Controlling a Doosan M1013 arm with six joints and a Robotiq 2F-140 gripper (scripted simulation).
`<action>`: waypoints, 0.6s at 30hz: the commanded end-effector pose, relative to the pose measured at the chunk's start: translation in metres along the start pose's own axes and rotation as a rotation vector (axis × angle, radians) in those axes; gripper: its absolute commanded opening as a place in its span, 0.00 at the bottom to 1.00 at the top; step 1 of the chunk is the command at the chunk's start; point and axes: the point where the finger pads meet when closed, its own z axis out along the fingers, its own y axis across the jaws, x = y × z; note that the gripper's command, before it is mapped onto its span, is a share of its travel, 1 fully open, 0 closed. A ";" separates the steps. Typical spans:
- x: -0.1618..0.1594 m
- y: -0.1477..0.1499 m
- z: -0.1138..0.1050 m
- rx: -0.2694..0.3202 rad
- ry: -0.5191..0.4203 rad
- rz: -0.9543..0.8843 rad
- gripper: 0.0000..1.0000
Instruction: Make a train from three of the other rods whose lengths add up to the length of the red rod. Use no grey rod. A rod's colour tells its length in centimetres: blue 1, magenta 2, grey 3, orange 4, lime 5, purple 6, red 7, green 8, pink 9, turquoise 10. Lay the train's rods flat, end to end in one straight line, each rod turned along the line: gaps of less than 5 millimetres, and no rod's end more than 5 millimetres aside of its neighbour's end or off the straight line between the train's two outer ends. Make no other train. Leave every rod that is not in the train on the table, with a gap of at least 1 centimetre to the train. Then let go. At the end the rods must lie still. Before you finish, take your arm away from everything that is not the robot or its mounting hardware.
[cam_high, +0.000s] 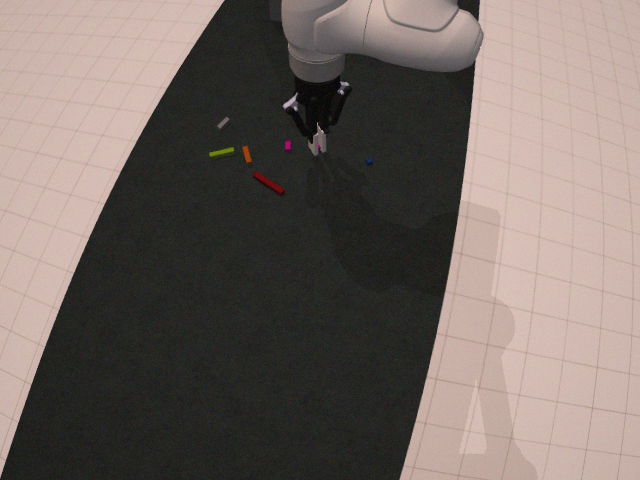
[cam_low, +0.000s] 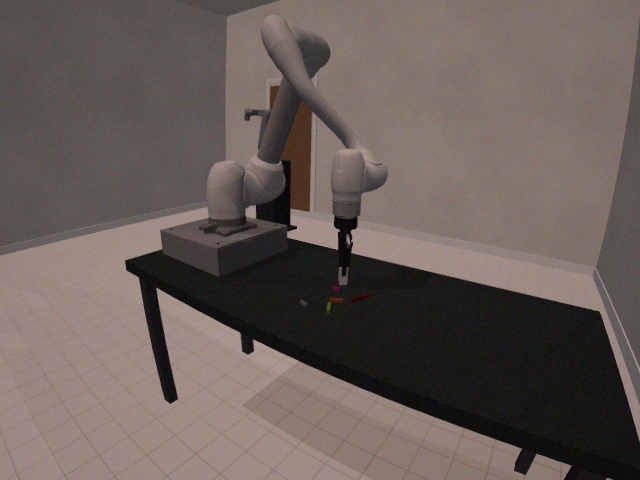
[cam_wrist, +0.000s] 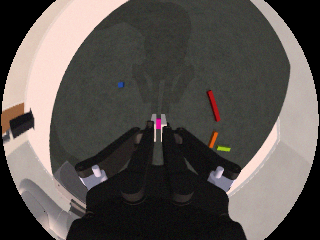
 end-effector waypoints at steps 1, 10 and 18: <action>0.000 0.000 0.000 0.000 0.000 0.000 0.03; 0.000 0.000 -0.001 0.000 0.000 0.000 0.03; 0.000 0.000 -0.033 0.000 0.000 0.000 0.03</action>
